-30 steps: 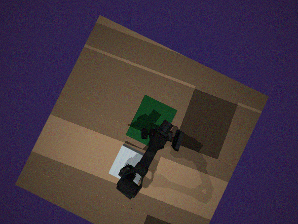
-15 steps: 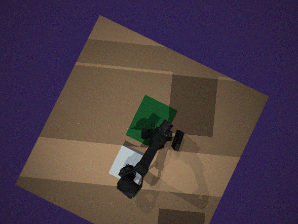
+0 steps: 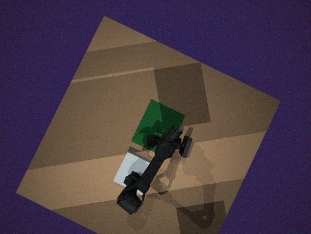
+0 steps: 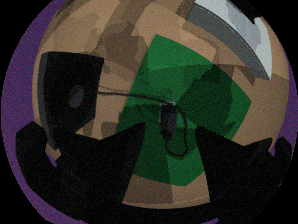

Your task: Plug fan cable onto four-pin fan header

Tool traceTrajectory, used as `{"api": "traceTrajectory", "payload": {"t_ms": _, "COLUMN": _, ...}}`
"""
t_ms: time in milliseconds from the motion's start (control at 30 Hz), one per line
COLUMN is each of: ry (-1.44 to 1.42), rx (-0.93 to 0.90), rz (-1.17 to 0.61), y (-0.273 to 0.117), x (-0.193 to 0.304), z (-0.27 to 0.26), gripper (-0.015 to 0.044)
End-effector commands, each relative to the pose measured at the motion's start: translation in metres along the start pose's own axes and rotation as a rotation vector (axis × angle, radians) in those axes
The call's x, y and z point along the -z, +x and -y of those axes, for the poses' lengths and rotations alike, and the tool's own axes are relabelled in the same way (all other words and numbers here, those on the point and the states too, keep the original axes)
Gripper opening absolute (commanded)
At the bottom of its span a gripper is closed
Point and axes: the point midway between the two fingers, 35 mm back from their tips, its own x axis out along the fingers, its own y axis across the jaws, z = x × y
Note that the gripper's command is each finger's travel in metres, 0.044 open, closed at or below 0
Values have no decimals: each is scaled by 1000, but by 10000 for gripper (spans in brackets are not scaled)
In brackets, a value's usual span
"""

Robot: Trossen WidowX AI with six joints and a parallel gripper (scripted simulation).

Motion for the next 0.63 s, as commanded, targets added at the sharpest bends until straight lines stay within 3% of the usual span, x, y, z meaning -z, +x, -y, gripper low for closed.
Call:
{"api": "traceTrajectory", "payload": {"t_ms": 0, "ry": -2, "rx": 2, "rz": 9, "y": -5, "x": -17, "z": 4, "gripper": 260}}
{"api": "traceTrajectory", "payload": {"t_ms": 267, "ry": -2, "rx": 4, "rz": 15, "y": -4, "x": -106, "z": 39, "gripper": 260}}
{"api": "traceTrajectory", "payload": {"t_ms": 600, "ry": -2, "rx": 5, "rz": 16, "y": -2, "x": -113, "z": 43, "gripper": 260}}
